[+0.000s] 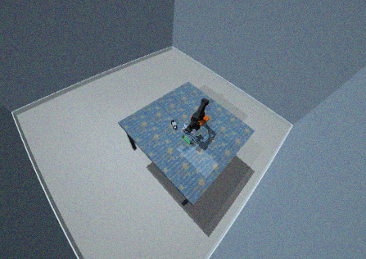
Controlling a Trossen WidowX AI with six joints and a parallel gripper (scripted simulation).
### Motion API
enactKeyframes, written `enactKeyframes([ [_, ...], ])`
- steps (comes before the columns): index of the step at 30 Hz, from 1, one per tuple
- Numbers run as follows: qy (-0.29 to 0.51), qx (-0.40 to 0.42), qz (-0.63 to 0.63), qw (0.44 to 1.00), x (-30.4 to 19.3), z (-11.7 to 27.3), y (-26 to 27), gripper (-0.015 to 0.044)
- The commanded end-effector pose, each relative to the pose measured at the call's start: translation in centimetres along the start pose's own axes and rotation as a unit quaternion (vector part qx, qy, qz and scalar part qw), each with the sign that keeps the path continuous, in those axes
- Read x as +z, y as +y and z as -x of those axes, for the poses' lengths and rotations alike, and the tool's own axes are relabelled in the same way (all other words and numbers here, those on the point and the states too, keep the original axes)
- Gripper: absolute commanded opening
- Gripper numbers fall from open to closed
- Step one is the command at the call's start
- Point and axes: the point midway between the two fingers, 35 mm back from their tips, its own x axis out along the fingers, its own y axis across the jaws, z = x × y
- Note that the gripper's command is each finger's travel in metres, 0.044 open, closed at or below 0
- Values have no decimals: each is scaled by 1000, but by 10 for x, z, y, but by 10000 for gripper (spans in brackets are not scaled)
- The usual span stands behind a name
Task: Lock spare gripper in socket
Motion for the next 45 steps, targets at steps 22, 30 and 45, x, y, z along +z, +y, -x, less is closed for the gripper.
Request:
enactKeyframes([
  [22, 1, -4, -2, 1000, 1, -38, -2, 300],
  [30, 1, -4, -2, 1000, 1, -51, -2, 300],
  [45, 1, -4, -2, 1000, 0, -60, -1, 143],
])
